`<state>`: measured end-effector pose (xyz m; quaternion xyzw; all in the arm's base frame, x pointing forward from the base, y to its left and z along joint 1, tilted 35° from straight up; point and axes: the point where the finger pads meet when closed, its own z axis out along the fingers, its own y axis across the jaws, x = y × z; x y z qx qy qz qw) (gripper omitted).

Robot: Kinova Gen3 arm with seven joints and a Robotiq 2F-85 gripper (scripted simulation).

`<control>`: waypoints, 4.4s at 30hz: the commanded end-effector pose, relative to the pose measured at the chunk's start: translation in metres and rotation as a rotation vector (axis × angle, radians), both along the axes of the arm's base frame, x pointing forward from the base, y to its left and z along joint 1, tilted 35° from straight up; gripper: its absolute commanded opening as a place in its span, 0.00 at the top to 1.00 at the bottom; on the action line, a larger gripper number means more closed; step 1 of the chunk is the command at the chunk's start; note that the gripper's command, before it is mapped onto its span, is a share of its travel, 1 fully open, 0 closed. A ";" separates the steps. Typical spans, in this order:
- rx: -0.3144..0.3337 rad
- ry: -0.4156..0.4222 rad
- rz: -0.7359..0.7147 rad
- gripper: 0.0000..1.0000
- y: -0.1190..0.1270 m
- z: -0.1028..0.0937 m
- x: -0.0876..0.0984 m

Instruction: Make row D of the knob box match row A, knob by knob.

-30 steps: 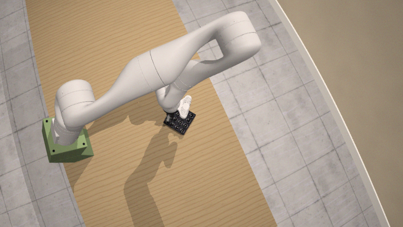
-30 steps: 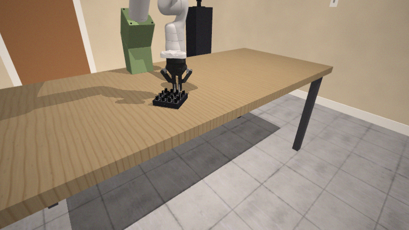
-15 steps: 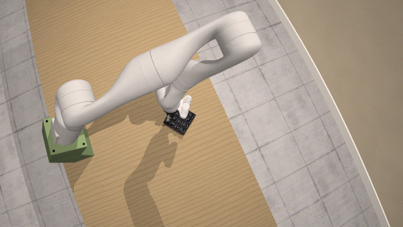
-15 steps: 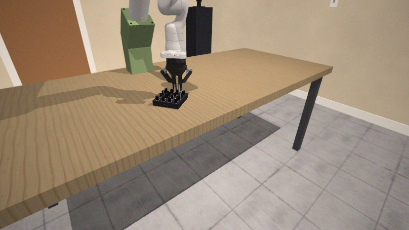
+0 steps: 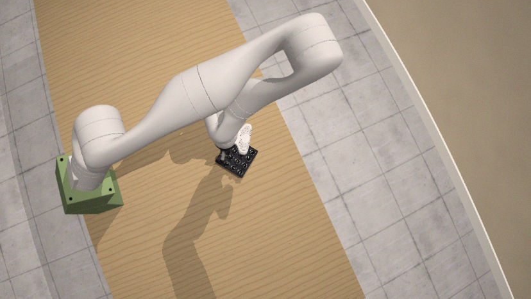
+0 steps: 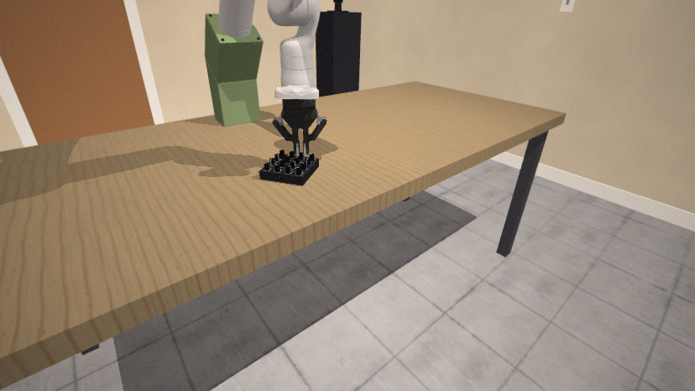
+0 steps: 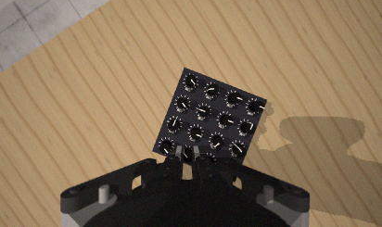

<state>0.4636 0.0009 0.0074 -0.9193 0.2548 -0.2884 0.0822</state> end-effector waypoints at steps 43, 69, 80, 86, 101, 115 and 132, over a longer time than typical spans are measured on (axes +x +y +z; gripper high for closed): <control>-0.496 -0.002 0.710 0.92 0.000 0.000 0.000; -0.548 -0.002 0.785 0.92 0.000 0.000 0.000; -0.548 -0.002 0.785 0.81 0.000 0.000 0.000; -0.548 -0.002 0.785 0.81 0.000 0.000 0.000; -0.548 -0.002 0.785 0.81 0.000 0.006 -0.005; -0.548 -0.002 0.785 0.81 0.000 0.030 -0.021; -0.548 -0.002 0.785 0.00 0.000 0.031 -0.022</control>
